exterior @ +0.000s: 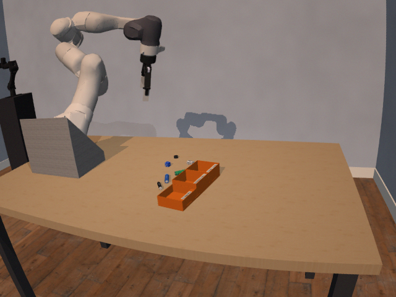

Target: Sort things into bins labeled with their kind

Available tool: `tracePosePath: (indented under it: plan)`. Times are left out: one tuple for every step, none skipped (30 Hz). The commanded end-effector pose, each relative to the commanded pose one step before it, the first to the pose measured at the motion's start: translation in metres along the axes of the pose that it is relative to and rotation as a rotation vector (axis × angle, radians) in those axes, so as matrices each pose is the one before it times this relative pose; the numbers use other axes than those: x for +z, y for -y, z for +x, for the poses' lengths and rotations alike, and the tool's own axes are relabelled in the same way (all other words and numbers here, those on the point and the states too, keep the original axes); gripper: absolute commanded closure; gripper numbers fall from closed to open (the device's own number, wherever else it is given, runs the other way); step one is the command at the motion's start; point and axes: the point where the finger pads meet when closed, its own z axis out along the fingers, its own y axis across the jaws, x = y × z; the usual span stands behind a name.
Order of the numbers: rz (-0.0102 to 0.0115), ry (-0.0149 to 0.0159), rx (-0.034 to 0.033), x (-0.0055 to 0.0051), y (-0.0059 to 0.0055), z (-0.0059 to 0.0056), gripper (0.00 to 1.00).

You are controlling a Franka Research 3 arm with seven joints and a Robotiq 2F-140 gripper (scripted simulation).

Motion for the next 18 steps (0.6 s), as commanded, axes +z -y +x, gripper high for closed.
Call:
tracePosePath:
  plan:
    - [0.00002,-0.00009,-0.00003,-0.00005,0.00001,0.00002,0.0]
    - [0.0,0.0,0.0,0.0,0.0,0.0,0.0]
    - [0.0,0.0,0.0,0.0,0.0,0.0,0.0]
    - [0.0,0.0,0.0,0.0,0.0,0.0,0.0]
    - [0.0,0.0,0.0,0.0,0.0,0.0,0.0]
    - [0.0,0.0,0.0,0.0,0.0,0.0,0.0]
    - [0.0,0.0,0.0,0.0,0.0,0.0,0.0]
    - [0.0,0.0,0.0,0.0,0.0,0.0,0.0]
    - [0.0,0.0,0.0,0.0,0.0,0.0,0.0]
    - [0.0,0.0,0.0,0.0,0.0,0.0,0.0]
    - [0.0,0.0,0.0,0.0,0.0,0.0,0.0]
    - [0.0,0.0,0.0,0.0,0.0,0.0,0.0]
    - [0.0,0.0,0.0,0.0,0.0,0.0,0.0]
    - [0.0,0.0,0.0,0.0,0.0,0.0,0.0]
    - [0.0,0.0,0.0,0.0,0.0,0.0,0.0]
    - [0.0,0.0,0.0,0.0,0.0,0.0,0.0]
    - [0.0,0.0,0.0,0.0,0.0,0.0,0.0]
    - [0.0,0.0,0.0,0.00775,-0.00276,0.00132,0.95]
